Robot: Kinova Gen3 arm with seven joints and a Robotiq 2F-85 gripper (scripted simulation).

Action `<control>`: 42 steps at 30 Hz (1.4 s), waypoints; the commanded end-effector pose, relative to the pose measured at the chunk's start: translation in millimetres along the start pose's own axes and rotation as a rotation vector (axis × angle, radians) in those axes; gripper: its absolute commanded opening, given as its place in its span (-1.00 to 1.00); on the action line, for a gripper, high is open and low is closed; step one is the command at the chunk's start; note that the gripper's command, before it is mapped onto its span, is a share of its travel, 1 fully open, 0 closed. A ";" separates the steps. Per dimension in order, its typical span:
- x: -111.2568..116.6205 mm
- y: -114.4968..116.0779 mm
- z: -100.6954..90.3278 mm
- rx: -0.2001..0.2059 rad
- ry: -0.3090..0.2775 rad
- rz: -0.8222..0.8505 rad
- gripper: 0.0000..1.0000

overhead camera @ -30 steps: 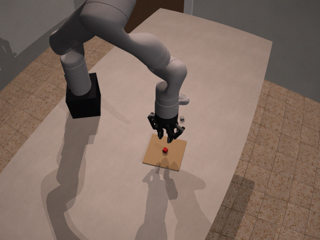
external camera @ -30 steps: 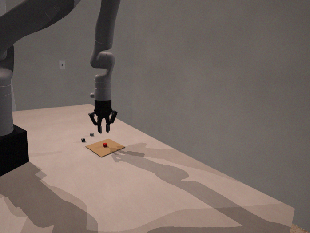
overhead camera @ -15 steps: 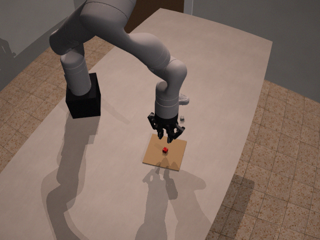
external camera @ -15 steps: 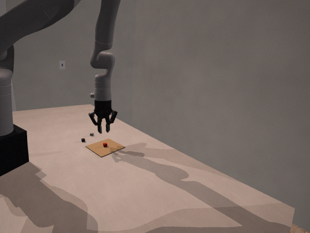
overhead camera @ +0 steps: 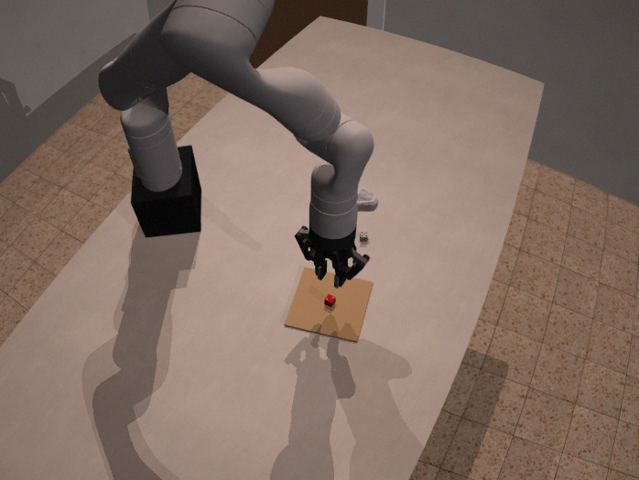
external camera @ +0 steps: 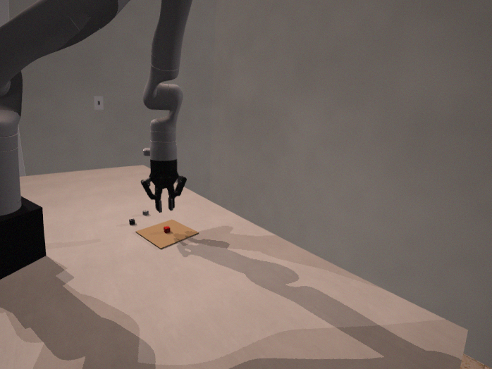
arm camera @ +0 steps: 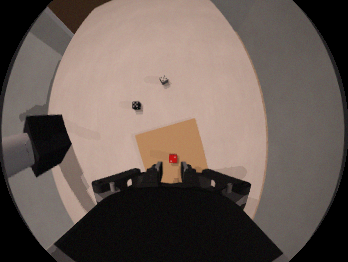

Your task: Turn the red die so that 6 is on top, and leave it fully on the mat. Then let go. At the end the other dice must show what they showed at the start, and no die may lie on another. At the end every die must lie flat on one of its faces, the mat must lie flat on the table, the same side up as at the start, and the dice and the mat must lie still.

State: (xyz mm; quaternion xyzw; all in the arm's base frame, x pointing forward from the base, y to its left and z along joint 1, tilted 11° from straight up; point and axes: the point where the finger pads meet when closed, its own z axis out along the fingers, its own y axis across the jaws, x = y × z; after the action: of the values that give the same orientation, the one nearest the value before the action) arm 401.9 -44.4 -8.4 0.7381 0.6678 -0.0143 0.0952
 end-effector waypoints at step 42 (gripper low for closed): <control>-0.5 1.9 45.9 0.001 0.000 -0.001 -0.39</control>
State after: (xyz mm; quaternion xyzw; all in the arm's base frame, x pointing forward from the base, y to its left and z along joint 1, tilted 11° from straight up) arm 409.1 -53.1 -51.6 0.7381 0.6677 -0.0141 0.0958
